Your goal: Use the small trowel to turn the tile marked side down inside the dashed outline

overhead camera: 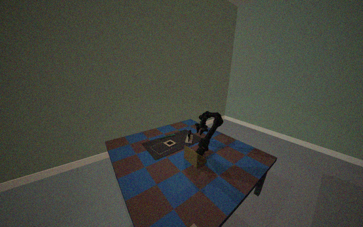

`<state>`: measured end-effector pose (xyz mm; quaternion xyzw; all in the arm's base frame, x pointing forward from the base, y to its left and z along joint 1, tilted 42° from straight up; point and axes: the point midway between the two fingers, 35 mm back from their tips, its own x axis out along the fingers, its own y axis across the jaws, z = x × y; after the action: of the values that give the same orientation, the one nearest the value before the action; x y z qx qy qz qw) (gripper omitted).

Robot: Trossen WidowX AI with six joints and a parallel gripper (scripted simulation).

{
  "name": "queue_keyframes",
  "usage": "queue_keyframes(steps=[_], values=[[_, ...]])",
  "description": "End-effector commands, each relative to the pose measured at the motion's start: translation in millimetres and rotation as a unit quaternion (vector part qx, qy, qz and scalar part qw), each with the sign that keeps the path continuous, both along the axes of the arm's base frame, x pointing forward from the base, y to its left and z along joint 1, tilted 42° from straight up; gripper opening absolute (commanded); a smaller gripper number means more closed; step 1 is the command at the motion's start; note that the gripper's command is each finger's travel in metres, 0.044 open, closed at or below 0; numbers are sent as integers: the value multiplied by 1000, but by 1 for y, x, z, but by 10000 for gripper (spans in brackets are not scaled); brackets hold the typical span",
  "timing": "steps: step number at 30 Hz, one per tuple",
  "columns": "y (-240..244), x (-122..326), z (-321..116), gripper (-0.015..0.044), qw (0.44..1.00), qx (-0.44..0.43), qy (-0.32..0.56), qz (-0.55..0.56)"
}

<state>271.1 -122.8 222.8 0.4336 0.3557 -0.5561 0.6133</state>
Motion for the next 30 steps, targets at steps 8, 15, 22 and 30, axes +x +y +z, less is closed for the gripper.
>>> queue_keyframes(steps=[8,15,22,30], values=[[23,35,-9,270,981,-77,94,149],[42,55,-14,270,952,-127,149,234],[64,75,-20,270,910,-179,202,315],[77,84,-22,270,884,-206,227,354]])
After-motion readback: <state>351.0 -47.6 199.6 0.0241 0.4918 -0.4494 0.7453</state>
